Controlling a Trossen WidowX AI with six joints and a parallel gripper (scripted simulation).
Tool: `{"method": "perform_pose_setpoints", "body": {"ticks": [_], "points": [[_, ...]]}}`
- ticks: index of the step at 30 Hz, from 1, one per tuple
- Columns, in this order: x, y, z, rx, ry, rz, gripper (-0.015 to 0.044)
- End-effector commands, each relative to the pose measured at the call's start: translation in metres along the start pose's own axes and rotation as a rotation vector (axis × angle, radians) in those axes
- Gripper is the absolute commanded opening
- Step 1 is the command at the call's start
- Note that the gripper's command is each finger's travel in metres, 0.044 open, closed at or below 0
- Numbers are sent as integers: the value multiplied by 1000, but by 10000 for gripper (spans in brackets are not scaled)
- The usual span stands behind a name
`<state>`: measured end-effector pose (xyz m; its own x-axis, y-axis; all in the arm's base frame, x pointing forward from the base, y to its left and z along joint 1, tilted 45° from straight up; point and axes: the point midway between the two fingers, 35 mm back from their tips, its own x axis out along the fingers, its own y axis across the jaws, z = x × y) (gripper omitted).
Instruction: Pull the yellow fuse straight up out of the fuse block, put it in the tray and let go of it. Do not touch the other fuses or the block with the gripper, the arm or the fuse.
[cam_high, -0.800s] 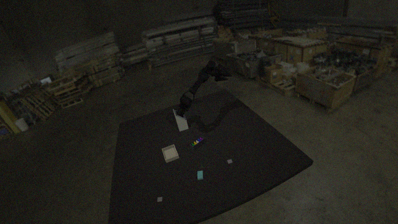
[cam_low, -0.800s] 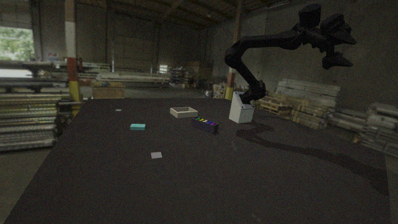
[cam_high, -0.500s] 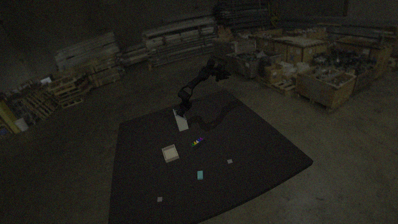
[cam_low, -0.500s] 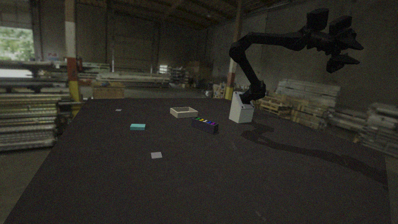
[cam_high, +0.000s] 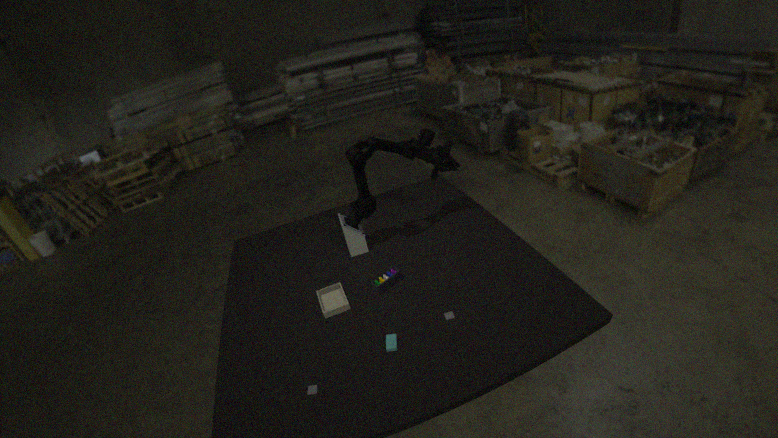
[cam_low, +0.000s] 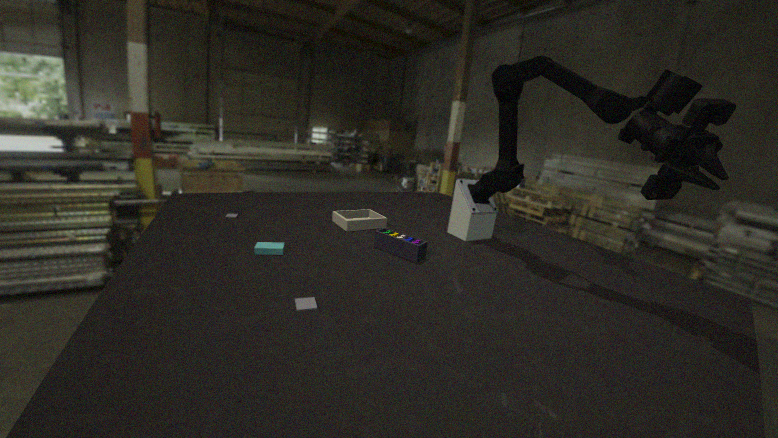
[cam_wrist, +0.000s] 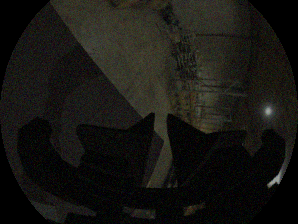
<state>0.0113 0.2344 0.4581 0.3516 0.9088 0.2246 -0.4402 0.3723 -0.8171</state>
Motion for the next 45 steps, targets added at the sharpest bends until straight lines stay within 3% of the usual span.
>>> {"method": "perform_pose_setpoints", "body": {"ticks": [1,10,18,25,32,41,45], "points": [[28,25,-17,-60,67,58,74],[93,88,-128,-141,355,309,74],[96,124,-268,34,671,533,74],[48,143,-382,368,928,675,74],[-27,154,-461,844,1110,689,74],[-132,164,-511,1603,1191,483,74],[-149,166,-513,1737,1187,428,74]]}}
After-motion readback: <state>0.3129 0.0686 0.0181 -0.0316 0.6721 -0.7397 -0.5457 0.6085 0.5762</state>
